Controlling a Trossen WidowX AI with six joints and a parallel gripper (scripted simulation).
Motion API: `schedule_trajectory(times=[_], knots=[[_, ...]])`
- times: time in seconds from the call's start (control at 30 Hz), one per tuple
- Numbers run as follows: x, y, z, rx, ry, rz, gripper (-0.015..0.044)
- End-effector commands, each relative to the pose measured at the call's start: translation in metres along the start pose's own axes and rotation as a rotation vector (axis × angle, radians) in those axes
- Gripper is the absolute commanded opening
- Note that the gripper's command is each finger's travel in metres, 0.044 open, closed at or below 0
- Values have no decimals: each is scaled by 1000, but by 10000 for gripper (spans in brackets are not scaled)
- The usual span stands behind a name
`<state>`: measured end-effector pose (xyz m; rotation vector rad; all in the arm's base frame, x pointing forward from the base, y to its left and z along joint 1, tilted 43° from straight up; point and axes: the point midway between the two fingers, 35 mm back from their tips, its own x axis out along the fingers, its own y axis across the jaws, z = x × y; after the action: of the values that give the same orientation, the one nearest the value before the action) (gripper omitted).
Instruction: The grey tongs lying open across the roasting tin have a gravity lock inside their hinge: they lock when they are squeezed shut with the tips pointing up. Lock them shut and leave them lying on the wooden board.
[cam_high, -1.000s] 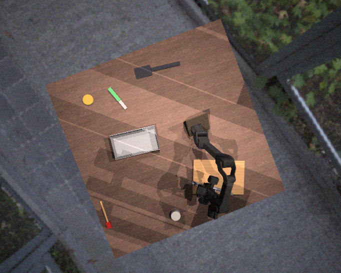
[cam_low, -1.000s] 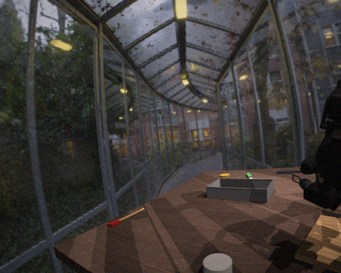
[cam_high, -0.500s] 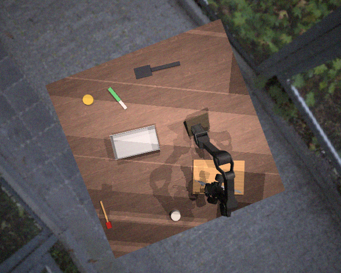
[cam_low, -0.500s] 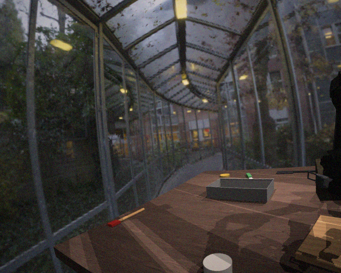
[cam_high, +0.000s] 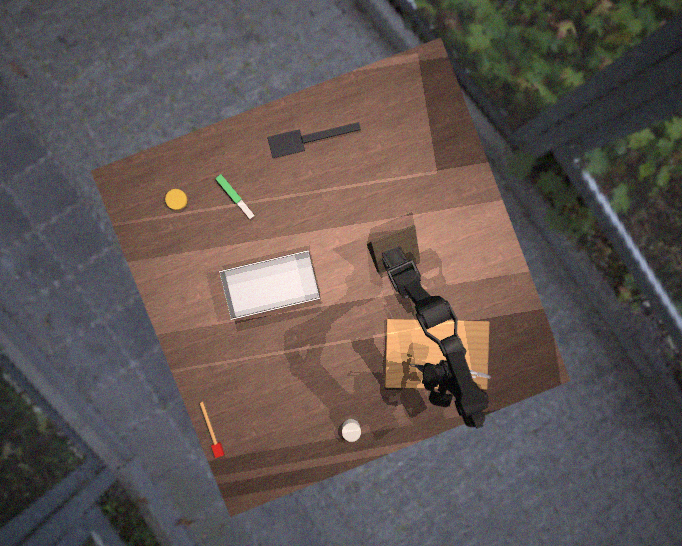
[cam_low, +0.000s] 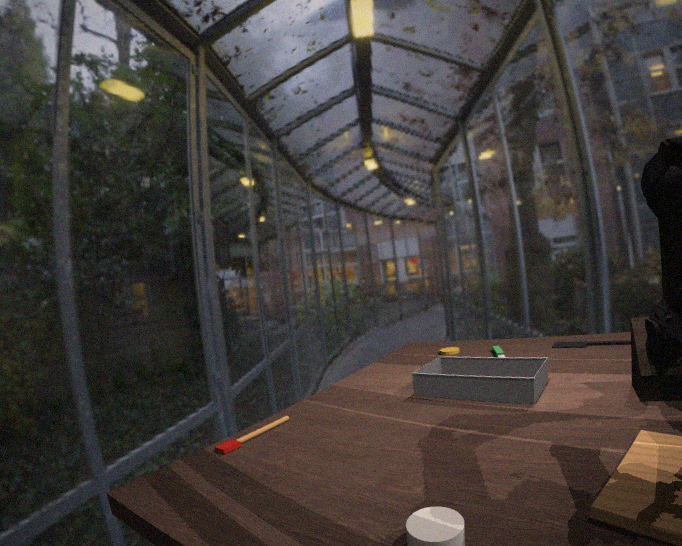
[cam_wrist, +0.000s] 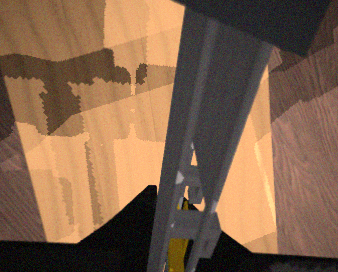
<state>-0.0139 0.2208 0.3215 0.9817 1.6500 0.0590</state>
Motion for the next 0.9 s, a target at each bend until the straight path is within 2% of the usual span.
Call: schedule_trajectory(times=[0.0, 0.4, 0.87], knots=[[-9, -5, -5, 5, 27, 27, -150], [-28, -19, -22, 18, 112, 69, -150], [-17, -24, -23, 37, 180, 5, -150]])
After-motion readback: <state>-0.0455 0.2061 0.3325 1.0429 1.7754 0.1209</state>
